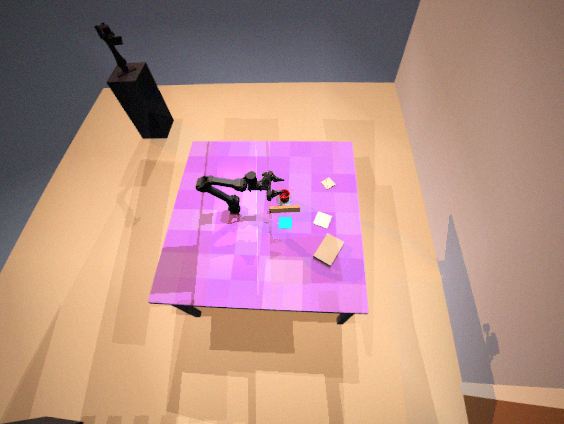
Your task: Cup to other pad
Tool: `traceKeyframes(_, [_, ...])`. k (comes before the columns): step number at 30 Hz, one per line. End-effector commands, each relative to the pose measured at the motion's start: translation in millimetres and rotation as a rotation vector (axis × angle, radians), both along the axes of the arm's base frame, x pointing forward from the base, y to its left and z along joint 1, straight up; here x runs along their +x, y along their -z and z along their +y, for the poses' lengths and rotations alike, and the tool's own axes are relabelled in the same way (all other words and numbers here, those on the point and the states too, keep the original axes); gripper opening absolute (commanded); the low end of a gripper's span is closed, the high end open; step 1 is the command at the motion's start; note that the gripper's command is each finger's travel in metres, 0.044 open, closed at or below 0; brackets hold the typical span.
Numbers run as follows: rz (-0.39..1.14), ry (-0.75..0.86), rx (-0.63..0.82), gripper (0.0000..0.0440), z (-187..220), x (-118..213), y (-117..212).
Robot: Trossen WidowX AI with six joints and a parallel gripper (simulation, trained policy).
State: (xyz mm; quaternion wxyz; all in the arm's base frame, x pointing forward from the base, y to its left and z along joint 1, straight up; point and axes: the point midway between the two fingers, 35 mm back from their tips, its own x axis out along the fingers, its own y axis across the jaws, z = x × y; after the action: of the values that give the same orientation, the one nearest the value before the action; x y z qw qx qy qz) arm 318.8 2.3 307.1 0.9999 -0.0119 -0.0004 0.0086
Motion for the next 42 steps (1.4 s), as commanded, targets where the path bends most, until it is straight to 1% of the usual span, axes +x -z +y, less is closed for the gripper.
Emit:
traceKeyframes(1, [0.0,-0.004,0.0,0.0374,0.9,0.2,-0.8])
traceKeyframes(13, [0.056,-0.023,0.022,0.006,8.5,4.2,-5.0])
traceKeyframes(15, [0.073,-0.023,0.033,0.0024,9.6,5.5,-4.3])
traceKeyframes(17, [0.091,-0.026,0.046,0.0035,11.2,7.3,-4.1])
traceKeyframes(22, [0.131,-0.037,0.085,0.0104,16.4,12.1,-5.4])
traceKeyframes(24, [0.148,-0.041,0.101,0.0118,18.7,13.9,-5.9])
traceKeyframes(28, [0.186,-0.05,0.134,0.012,23.5,17.4,-6.3])
traceKeyframes(42, [0.336,-0.06,0.257,0.0103,40.2,29.6,-3.9])
